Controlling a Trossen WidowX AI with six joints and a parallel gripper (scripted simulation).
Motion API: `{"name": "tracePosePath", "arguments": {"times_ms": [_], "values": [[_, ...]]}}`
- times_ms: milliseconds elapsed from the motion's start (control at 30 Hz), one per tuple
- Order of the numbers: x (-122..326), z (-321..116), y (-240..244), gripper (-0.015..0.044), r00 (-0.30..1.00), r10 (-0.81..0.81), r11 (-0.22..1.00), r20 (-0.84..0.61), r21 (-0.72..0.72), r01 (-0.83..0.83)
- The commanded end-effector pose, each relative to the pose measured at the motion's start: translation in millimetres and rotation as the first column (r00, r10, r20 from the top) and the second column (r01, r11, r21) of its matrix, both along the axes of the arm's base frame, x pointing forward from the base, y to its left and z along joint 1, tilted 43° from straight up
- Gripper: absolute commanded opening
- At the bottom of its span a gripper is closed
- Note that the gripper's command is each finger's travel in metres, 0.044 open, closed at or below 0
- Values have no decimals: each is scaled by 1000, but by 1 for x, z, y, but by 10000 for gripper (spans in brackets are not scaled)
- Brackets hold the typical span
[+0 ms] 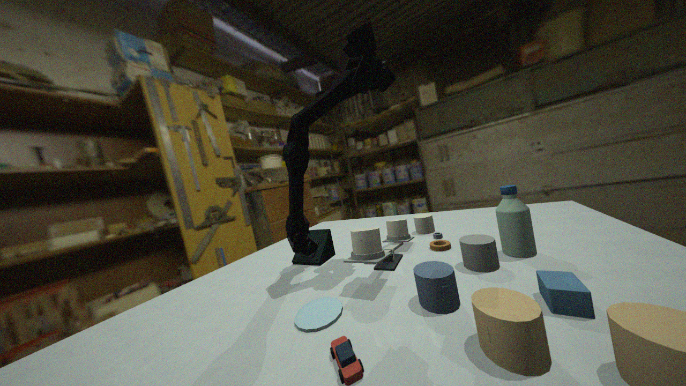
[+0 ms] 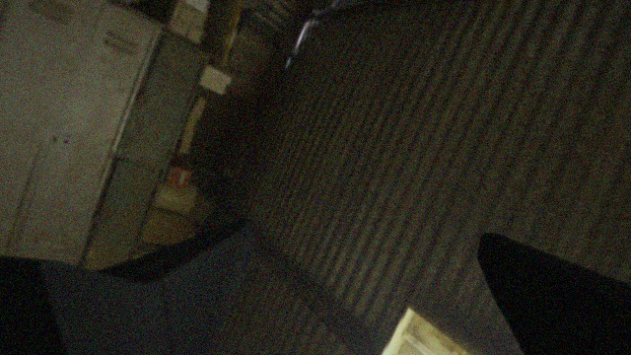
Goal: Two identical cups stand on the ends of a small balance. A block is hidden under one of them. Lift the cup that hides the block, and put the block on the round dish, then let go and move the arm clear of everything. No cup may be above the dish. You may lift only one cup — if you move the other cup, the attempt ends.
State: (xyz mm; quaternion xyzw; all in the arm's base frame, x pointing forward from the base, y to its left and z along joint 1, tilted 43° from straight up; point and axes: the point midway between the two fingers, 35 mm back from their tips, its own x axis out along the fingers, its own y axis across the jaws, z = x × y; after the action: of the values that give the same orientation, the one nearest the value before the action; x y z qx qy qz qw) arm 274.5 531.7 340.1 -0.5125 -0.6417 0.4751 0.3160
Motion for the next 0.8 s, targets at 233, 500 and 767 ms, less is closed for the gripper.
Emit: {"name": "tracePosePath", "arguments": {"times_ms": [233, 500, 767], "values": [[-3, -16, 3, 440, 981, -89, 991, -174, -117, 69], [-8, -37, 2, 440, 905, -230, 953, -357, -271, 136], [-15, -60, -2, 440, 778, -394, 886, -490, -426, 181]]}}
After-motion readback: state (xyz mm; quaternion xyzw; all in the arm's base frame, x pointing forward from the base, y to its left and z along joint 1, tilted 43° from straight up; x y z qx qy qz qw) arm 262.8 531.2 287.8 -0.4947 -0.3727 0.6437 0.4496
